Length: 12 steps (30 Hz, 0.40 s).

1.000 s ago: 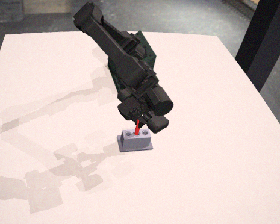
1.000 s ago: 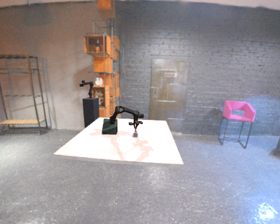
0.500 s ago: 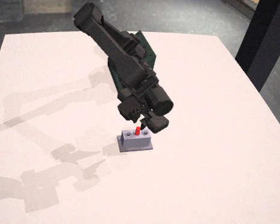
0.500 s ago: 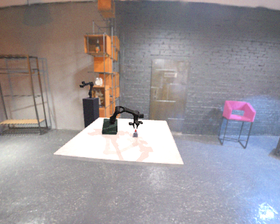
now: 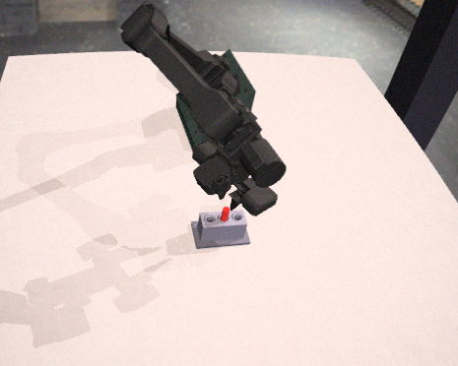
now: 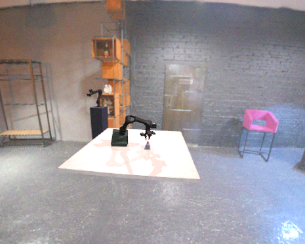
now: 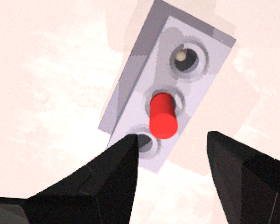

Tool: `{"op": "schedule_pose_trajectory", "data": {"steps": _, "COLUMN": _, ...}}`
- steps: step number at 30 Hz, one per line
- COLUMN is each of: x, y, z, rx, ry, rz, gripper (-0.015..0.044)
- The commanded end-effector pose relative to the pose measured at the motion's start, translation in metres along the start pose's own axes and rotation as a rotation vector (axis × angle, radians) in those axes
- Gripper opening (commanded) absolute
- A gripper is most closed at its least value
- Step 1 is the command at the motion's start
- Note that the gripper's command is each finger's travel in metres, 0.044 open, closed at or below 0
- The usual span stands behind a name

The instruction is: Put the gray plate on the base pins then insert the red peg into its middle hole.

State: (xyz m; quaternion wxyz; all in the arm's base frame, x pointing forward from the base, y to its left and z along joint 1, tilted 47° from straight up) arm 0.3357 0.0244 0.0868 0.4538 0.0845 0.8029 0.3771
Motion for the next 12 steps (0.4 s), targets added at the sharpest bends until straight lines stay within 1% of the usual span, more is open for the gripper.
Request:
{"op": "schedule_pose_trajectory", "data": {"steps": 1, "x": 0.0001, "y": 0.0034, "z": 0.0000, "rx": -0.001, "ry": -0.002, "rz": -0.006, "gripper": 0.0150}}
{"op": "schedule_pose_trajectory", "data": {"steps": 12, "x": 0.0025, "y": 0.0090, "z": -0.0007, "rx": -0.001, "ry": -0.002, "rz": -0.006, "gripper": 0.0150}}
Point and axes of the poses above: the point midway between the two fingers, 35 mm back from their tips, its own y axis back along the fingers, its own z axis across the jaws, x = y × z, the point moved 2 cm from there along y, back along the fingers, and after that the axes turned 3 degrees about y, right-handed, at the moved point
